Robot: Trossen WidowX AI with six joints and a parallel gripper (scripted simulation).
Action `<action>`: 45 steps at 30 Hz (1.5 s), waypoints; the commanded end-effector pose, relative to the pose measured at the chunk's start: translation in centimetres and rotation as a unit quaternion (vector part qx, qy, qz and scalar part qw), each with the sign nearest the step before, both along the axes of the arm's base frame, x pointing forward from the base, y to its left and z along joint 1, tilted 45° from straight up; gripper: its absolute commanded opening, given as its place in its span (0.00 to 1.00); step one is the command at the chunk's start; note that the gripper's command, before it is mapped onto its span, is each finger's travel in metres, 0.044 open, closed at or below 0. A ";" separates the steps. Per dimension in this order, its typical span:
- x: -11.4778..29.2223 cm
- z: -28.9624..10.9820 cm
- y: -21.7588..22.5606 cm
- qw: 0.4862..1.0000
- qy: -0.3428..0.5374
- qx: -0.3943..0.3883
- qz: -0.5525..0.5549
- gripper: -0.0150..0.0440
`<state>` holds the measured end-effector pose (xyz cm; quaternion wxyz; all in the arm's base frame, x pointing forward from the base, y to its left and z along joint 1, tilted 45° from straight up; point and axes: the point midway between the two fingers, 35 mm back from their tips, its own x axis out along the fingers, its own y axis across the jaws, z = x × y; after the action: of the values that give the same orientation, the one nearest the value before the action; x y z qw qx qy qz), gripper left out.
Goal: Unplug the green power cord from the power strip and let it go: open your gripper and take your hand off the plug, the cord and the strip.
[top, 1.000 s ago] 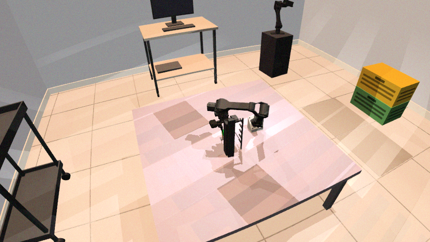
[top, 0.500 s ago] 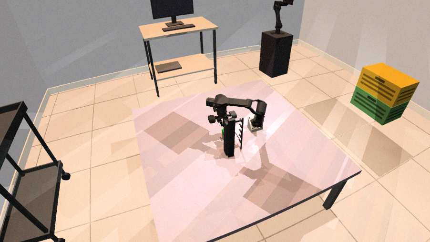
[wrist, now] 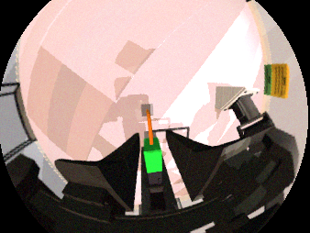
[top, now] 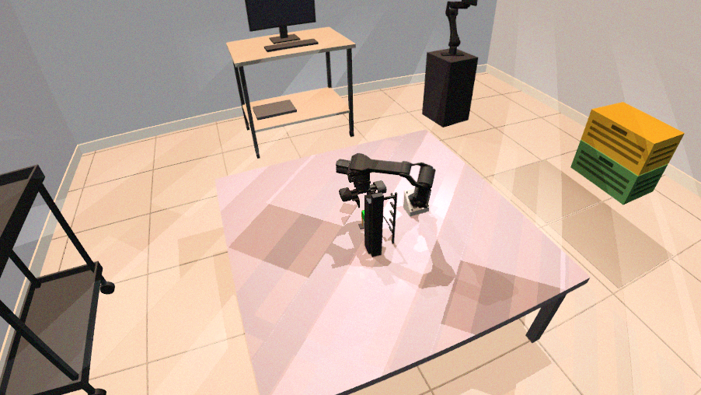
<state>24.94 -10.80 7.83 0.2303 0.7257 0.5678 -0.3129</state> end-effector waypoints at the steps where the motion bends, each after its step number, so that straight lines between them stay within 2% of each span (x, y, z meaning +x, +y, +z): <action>1: 0.0 0.2 -0.4 1.000 -0.003 0.001 -0.002 0.53; 28: 0.7 3.0 2.3 1.000 -0.003 0.001 -0.002 0.53; 42: 0.9 2.1 3.2 1.000 -0.003 0.002 -0.002 0.53; 45: 0.9 2.3 2.9 1.000 -0.003 0.001 0.001 0.39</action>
<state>25.86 -7.82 10.08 0.2317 0.7263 0.5680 -0.3102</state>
